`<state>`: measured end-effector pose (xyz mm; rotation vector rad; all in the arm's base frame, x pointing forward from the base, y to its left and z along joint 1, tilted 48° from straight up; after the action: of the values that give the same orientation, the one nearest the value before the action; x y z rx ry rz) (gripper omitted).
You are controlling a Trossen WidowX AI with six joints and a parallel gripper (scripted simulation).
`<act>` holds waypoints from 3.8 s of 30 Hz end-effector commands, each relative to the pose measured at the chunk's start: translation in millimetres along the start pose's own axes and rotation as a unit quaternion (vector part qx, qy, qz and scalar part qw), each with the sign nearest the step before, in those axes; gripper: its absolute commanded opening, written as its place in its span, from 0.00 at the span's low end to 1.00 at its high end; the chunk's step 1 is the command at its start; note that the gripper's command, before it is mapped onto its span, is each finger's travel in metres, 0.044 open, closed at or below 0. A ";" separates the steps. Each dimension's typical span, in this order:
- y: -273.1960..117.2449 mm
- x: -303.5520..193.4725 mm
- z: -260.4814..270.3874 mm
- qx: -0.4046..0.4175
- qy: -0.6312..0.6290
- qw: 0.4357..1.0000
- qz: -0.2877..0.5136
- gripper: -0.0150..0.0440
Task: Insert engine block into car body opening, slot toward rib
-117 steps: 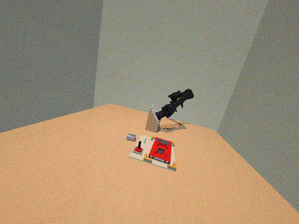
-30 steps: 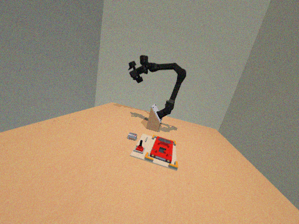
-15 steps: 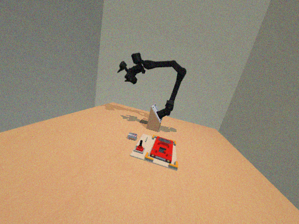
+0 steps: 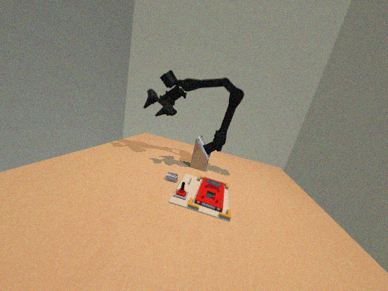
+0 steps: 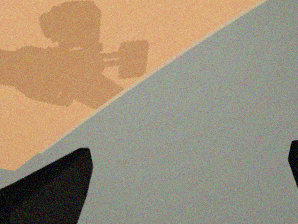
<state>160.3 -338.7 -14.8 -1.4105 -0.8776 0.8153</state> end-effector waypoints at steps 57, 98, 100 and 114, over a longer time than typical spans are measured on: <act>38.5 292.0 20.2 0.118 -0.294 0.869 -0.380 1.00; 38.9 289.8 14.6 0.118 -0.284 0.880 -0.362 0.25; 35.3 286.5 11.1 0.118 -0.283 0.881 -0.362 0.25; 9.4 263.6 -11.8 0.117 -0.284 0.879 -0.365 0.25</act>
<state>291.1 -103.4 -23.7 -0.5146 -1.5645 0.7000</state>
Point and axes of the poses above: the point midway between the two fingers, 35 mm back from their tips, its own y axis out along the fingers, its own z axis across the jaws, x = y × z, the point moved 9 cm from there along -y, back along the fingers, and after that the axes turned 4 degrees about y, right-handed, at the moved point
